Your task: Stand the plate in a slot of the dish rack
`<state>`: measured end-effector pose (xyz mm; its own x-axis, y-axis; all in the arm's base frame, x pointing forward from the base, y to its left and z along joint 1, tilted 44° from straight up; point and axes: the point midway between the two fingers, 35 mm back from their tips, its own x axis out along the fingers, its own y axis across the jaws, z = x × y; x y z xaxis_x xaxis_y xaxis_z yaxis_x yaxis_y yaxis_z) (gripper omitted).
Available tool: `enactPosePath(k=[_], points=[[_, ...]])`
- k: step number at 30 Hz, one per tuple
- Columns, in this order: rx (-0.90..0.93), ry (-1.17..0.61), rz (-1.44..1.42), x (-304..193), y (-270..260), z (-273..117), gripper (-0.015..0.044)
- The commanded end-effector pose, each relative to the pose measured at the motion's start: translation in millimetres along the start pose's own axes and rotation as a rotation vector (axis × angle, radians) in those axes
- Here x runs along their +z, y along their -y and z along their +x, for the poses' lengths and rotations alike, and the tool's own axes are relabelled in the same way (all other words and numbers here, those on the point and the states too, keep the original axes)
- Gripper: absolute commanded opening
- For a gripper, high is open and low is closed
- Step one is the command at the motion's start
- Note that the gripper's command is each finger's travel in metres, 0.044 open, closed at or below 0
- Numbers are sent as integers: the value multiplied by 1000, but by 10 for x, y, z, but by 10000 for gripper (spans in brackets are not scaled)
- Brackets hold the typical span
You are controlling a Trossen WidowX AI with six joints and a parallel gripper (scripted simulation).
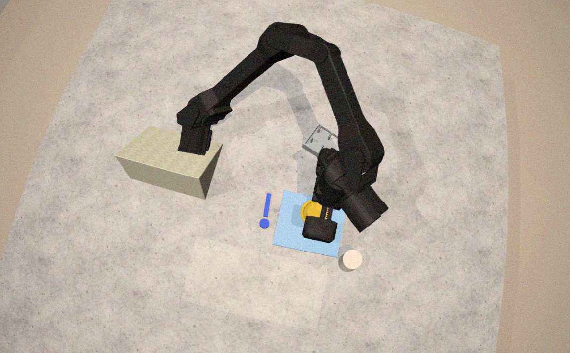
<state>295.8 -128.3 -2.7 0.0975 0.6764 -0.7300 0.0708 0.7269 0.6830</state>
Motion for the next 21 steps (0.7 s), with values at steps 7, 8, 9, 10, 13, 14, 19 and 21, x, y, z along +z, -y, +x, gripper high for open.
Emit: enactPosePath(k=[7, 8, 9, 10, 13, 14, 19, 21], points=[[-2, 21, 9, 6, 28, 106, 400], [-2, 21, 9, 7, 29, 122, 400], [-2, 21, 9, 8, 30, 138, 400], [-2, 21, 9, 9, 30, 155, 400], [-2, 21, 9, 10, 32, 203, 400], [-2, 21, 9, 10, 32, 220, 400], [-2, 21, 9, 11, 34, 300, 400], [-1, 21, 9, 9, 35, 333, 400]])
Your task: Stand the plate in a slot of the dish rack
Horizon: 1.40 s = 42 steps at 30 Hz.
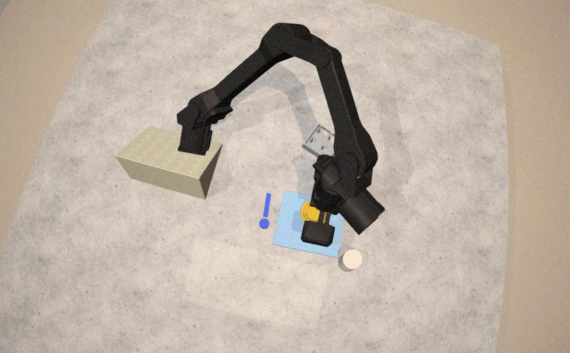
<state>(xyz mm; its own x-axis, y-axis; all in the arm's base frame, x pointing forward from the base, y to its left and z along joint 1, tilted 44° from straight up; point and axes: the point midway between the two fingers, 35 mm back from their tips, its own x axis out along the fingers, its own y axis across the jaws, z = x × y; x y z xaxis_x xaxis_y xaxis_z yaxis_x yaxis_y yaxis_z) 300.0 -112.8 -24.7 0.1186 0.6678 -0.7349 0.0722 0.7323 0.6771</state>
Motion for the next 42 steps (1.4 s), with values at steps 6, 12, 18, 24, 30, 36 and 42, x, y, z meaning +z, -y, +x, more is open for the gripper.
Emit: enactPosePath(k=[6, 12, 18, 24, 30, 36, 42], points=[[7, 0, 9, -18, -1, 158, 400], [8, 0, 9, -30, -2, 253, 400], [9, 0, 9, -41, -3, 323, 400], [9, 0, 9, -41, -3, 323, 354], [9, 0, 9, -41, -3, 323, 327], [9, 0, 9, -41, -3, 323, 287], [6, -4, 11, -26, 9, 226, 149]])
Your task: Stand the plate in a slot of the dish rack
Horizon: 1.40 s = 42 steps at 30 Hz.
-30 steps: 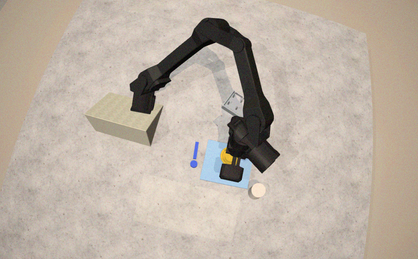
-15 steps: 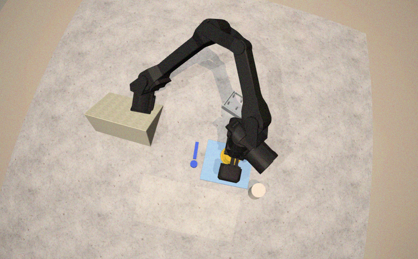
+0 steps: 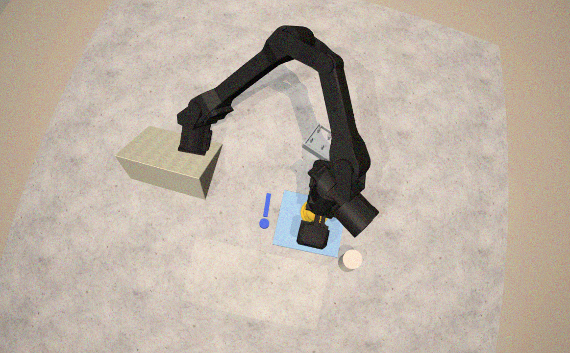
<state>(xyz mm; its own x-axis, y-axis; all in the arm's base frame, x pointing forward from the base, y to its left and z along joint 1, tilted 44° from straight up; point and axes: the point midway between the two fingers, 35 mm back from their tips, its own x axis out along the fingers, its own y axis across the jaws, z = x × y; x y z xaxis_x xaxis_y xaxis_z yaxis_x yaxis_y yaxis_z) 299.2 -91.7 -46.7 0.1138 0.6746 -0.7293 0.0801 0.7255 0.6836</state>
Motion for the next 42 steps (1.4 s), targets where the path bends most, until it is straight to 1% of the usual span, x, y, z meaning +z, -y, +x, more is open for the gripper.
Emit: enactPosePath(k=[1, 5, 6, 16, 31, 36, 42], points=[[-3, 0, 3, 24, 17, -116, 123], [-7, -6, 8, 38, 30, -278, 18], [-7, -7, 9, 40, 32, -319, 0], [-9, -2, 6, 75, 54, -777, 0], [-5, 3, 1, 84, 51, -1358, 0], [-6, 4, 24, 81, 19, -1414, 0], [-16, 10, 226, 53, -231, -1457, 0]])
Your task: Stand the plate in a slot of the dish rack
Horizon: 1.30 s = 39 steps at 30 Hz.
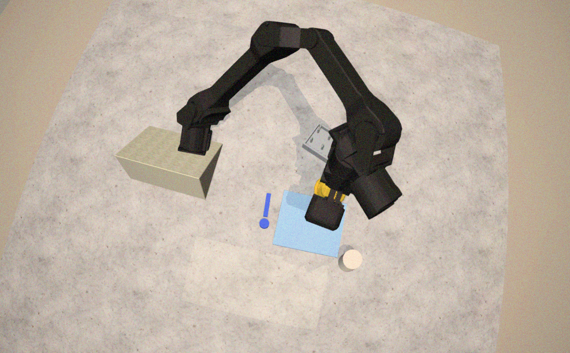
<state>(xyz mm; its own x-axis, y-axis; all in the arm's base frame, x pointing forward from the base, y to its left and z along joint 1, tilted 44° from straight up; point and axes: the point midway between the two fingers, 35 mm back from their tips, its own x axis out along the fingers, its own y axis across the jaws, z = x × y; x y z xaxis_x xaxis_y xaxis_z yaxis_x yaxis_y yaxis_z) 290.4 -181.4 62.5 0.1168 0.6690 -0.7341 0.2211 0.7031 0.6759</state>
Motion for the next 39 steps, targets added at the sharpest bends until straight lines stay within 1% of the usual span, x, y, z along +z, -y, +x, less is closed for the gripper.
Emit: enactPosePath(k=[1, 20, 39], points=[[-11, 8, 118, -47, -180, -53, 0], [-25, 43, 767, -371, -900, -107, 0], [-3, 81, 1423, -837, -1493, -49, 0]])
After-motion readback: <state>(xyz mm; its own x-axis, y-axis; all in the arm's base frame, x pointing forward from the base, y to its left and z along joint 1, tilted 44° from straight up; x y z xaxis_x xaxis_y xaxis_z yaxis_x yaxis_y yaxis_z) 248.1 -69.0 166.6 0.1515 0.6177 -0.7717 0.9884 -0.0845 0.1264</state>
